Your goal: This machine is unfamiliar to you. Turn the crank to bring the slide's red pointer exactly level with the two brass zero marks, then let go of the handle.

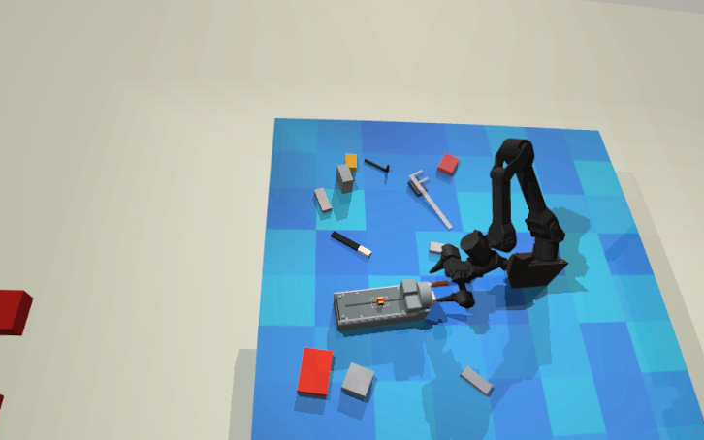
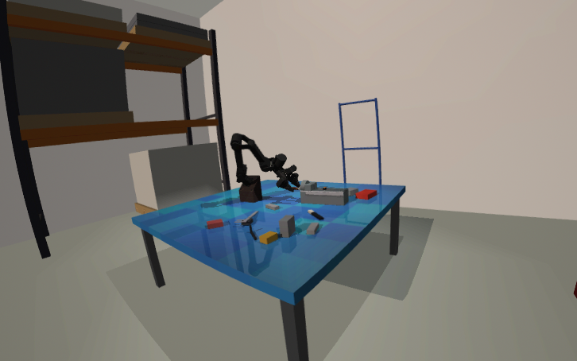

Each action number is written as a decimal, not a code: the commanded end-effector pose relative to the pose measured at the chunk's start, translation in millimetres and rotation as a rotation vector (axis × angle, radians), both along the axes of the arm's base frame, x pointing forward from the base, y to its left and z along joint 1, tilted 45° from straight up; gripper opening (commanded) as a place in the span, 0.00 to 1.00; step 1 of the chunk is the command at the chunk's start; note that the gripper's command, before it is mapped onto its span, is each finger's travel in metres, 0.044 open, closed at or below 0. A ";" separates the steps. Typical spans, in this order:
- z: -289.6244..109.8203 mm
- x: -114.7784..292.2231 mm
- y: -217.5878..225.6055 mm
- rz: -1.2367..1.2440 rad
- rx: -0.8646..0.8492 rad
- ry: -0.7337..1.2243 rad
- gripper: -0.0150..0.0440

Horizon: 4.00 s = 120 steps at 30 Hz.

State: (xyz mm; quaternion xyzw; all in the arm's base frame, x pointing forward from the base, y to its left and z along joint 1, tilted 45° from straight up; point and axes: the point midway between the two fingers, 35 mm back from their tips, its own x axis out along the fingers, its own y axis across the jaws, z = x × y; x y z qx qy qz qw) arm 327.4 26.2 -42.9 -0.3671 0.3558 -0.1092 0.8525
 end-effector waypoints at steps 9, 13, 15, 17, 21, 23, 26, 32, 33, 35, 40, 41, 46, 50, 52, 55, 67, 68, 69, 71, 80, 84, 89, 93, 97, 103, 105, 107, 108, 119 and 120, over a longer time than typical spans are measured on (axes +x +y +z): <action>27.3 -0.2 23.2 -0.004 0.005 -0.013 1.00; 37.2 2.3 38.0 -0.004 0.008 -0.008 1.00; 44.3 2.9 47.0 -0.004 0.010 -0.006 1.00; 52.2 3.0 55.8 -0.003 0.010 -0.004 1.00; 69.9 1.1 72.8 -0.001 0.009 -0.003 1.00; 79.8 -0.9 80.8 0.001 0.008 -0.004 1.00; 87.2 -2.7 86.3 0.002 0.006 -0.005 1.00; 87.8 18.8 92.4 0.015 -0.010 0.041 1.00; 87.9 23.6 93.5 0.019 -0.013 0.050 1.00; 88.0 33.2 95.5 0.025 -0.019 0.070 1.00; 88.0 57.1 98.5 0.038 -0.028 0.113 1.00; 87.9 61.9 98.9 0.041 -0.029 0.122 1.00; 87.4 85.4 99.5 0.056 -0.035 0.163 1.00; 86.5 102.8 99.6 0.077 -0.050 0.200 1.00; 85.9 111.3 99.3 0.088 -0.058 0.218 1.00; 85.5 117.3 98.9 0.095 -0.063 0.230 1.00; 48.0 119.1 61.6 0.095 -0.065 0.230 1.00; 48.0 119.1 61.6 0.095 -0.065 0.230 1.00; 48.0 119.1 61.6 0.095 -0.065 0.230 1.00; 48.0 119.1 61.6 0.095 -0.065 0.230 1.00; 48.0 119.1 61.6 0.095 -0.065 0.230 1.00; 48.0 119.1 61.6 0.095 -0.065 0.230 1.00; 48.0 119.1 61.6 0.095 -0.065 0.230 0.96; 48.0 119.1 61.6 0.095 -0.065 0.230 0.78; 48.0 119.1 61.6 0.095 -0.065 0.230 0.60; 48.0 119.1 61.6 0.095 -0.065 0.230 0.33; 48.0 119.1 61.6 0.095 -0.065 0.230 0.25; 48.0 119.1 61.6 0.095 -0.065 0.230 0.25; 48.0 119.1 61.6 0.095 -0.065 0.230 0.25; 50.1 119.5 62.1 0.092 -0.062 0.223 0.25; 50.1 119.5 62.1 0.092 -0.062 0.223 0.25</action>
